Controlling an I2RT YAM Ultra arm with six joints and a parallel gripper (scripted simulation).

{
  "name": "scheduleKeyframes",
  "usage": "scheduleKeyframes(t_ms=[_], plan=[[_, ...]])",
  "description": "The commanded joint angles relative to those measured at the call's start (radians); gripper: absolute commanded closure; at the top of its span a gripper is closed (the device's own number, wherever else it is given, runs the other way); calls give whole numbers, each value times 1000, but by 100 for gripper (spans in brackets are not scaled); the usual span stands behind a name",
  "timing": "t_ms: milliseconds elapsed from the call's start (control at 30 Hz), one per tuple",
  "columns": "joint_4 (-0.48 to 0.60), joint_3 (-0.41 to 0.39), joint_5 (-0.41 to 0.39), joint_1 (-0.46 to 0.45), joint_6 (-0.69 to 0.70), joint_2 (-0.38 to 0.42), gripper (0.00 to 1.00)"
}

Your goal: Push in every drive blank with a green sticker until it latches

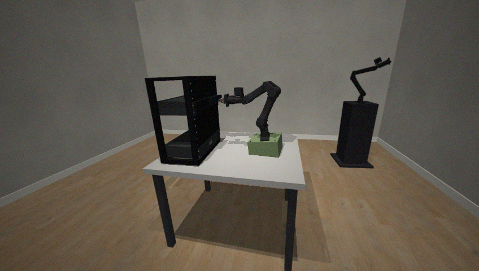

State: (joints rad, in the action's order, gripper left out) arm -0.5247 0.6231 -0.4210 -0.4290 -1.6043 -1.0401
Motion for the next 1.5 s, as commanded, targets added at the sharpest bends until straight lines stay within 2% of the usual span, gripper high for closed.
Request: scheduleKeyframes(t_ms=[0,1233,1467], plan=[[-6,39,45,2,11,-32,100],[-31,48,43,-9,11,-55,100],[-7,48,42,-9,11,-57,100]])
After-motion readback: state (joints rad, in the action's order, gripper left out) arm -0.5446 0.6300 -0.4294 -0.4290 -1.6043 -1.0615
